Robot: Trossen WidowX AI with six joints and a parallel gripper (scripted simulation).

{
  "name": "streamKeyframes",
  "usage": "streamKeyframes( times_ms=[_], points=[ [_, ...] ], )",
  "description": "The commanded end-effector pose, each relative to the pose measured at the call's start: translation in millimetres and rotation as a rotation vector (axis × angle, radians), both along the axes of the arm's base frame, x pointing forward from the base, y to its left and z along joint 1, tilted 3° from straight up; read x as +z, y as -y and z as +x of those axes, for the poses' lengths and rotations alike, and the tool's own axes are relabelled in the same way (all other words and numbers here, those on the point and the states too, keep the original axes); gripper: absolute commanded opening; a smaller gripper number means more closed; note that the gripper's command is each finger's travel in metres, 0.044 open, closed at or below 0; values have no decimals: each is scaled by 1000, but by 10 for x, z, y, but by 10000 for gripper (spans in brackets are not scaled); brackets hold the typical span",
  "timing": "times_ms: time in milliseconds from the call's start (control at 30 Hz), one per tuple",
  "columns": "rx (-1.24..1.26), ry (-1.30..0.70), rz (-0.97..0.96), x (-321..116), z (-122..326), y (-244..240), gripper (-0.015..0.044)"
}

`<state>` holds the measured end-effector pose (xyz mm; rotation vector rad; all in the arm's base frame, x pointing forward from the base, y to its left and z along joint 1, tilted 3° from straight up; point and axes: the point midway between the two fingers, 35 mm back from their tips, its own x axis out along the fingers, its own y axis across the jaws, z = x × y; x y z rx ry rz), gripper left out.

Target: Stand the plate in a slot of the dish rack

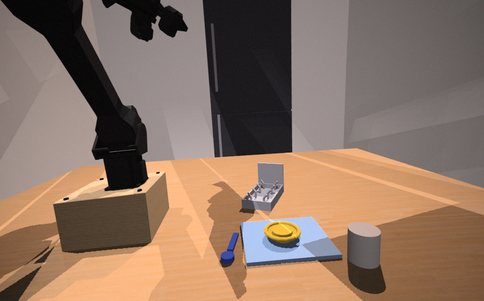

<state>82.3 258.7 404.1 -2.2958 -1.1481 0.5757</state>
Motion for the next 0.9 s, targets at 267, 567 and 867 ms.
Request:
streamKeyframes(
  times_ms=[267, 567, 867],
  points=[
    [-102, -114, -10, -171, 262, -46, 400],
    [-238, -256, -9, -388, 598, -43, 400],
    [-385, -392, 8, -600, 938, 35, 400]
  ],
)
